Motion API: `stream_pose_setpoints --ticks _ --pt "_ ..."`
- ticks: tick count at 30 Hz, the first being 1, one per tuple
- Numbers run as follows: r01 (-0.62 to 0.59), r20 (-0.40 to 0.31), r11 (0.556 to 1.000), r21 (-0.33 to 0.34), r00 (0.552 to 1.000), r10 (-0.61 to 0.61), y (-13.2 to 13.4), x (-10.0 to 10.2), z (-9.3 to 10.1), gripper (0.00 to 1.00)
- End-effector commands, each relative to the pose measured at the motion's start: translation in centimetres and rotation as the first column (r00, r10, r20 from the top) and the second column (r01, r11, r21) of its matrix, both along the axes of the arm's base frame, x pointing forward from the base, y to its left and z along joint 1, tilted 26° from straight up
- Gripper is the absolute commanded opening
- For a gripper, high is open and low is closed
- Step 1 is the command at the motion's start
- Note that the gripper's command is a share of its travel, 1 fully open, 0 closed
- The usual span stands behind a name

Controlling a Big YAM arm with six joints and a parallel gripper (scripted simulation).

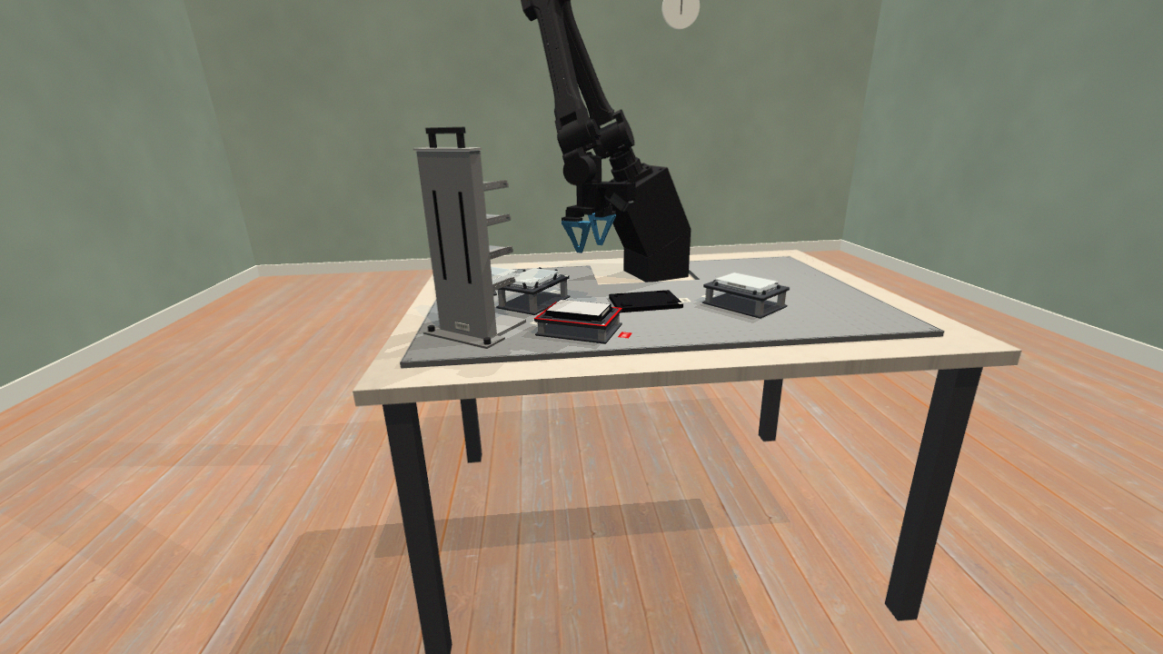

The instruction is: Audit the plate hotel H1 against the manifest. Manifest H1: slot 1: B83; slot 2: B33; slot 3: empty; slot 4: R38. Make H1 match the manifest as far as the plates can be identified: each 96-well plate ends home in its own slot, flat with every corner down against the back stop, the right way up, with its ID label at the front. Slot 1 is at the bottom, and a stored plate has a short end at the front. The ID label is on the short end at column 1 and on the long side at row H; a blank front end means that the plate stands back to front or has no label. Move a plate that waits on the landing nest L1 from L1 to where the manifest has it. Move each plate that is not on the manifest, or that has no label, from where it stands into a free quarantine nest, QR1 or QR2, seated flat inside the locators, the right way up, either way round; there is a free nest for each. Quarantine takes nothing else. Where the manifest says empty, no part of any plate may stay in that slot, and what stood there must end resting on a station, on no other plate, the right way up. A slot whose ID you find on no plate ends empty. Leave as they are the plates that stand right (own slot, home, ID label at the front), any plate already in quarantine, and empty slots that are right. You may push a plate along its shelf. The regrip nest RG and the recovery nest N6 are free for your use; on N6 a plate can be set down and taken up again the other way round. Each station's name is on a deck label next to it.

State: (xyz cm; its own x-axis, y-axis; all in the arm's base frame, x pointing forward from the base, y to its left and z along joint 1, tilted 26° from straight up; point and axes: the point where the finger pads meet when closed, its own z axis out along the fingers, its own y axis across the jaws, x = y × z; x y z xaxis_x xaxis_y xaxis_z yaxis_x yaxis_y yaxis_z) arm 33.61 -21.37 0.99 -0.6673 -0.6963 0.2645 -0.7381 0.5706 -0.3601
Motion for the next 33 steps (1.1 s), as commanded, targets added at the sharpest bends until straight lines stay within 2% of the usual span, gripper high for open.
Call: stream_pose_setpoints --ticks 1,5,7,8,12,17,20,24,25,26,28,33 --pt "0.001 0.030 1.000 -0.007 1.000 0.000 0.5 1.2 2.0 1.00" --pt "0.001 0.036 1.000 -0.009 0.999 0.000 0.8 1.3 3.2 1.00" --pt "0.001 0.036 1.000 -0.009 0.999 0.000 0.8 1.3 3.2 1.00" --pt "0.018 -0.010 1.000 0.010 1.000 -0.018 0.8 -0.1 1.6 1.00" --pt "0.001 0.039 1.000 -0.009 0.999 0.000 1.4 1.3 4.5 1.00" --pt "0.001 0.031 1.000 -0.005 1.000 -0.001 2.2 0.7 5.3 1.00" --pt "0.001 0.043 1.000 -0.009 0.999 -0.001 2.3 1.2 6.6 1.00" --pt "0.001 0.035 1.000 -0.006 0.999 -0.001 2.7 0.9 6.7 1.00" --pt "0.016 -0.023 1.000 0.014 1.000 -0.016 2.8 -1.0 4.7 1.00" --pt "0.004 0.014 1.000 0.001 1.000 -0.004 3.1 -0.1 6.4 1.00" --pt "0.001 0.048 1.000 -0.010 0.999 -0.001 3.0 1.1 8.2 1.00" --pt "0.001 0.037 1.000 -0.006 0.999 -0.001 3.8 0.5 9.0 1.00"
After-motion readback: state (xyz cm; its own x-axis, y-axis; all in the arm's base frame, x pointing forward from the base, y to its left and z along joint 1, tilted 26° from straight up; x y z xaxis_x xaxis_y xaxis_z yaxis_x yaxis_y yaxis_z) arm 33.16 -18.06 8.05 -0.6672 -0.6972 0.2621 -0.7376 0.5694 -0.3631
